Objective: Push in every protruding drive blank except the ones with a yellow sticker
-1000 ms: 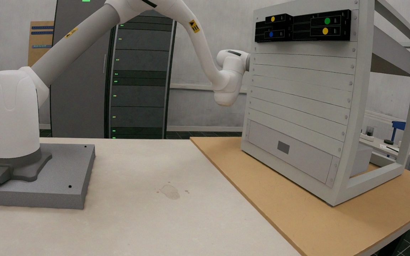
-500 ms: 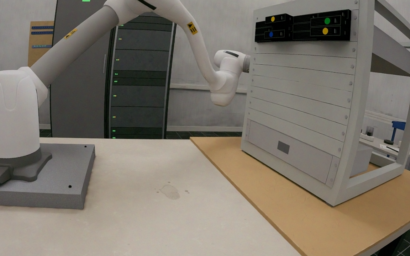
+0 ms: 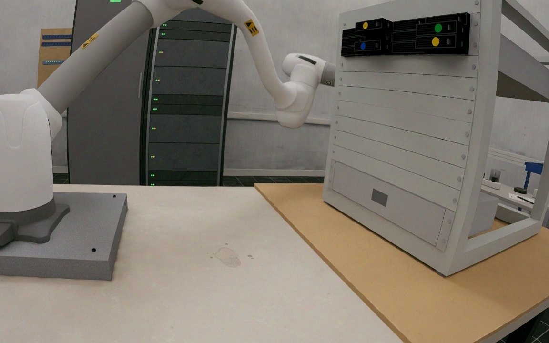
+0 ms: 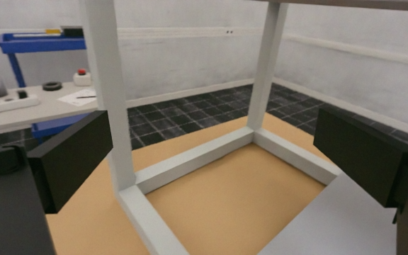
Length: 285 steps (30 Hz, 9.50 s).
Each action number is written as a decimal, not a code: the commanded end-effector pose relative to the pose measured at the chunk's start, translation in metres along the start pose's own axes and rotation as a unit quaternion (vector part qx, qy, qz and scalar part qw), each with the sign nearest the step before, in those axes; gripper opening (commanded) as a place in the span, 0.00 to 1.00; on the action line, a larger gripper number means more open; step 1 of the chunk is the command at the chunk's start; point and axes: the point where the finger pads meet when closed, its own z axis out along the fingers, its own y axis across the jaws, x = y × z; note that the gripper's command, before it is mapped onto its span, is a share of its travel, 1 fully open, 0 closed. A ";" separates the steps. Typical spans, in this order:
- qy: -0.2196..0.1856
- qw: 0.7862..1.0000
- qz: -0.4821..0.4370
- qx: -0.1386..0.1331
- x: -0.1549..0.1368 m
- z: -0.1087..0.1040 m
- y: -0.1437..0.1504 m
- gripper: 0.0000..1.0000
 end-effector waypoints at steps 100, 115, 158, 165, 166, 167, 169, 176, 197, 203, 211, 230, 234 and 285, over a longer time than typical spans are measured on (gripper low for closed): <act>-0.112 0.831 0.469 0.277 0.203 -0.107 0.501 1.00; -0.145 0.765 0.558 0.288 0.126 -0.144 0.556 1.00; -0.172 0.663 0.665 0.298 0.042 -0.212 0.610 1.00; -0.172 0.662 0.666 0.298 0.041 -0.213 0.610 1.00; -0.172 0.662 0.666 0.298 0.041 -0.213 0.611 1.00; -0.172 0.662 0.666 0.298 0.041 -0.213 0.611 1.00; -0.172 0.662 0.666 0.298 0.041 -0.213 0.611 1.00; -0.172 0.662 0.666 0.298 0.041 -0.213 0.611 1.00; -0.172 0.662 0.666 0.298 0.041 -0.213 0.611 1.00; -0.172 0.662 0.666 0.298 0.041 -0.213 0.611 1.00; -0.172 0.662 0.666 0.298 0.041 -0.213 0.611 1.00; -0.172 0.661 0.666 0.300 0.042 -0.204 0.610 1.00; -0.172 0.661 0.666 0.300 0.043 -0.192 0.609 1.00; -0.172 0.661 0.666 0.300 0.059 -0.037 0.595 1.00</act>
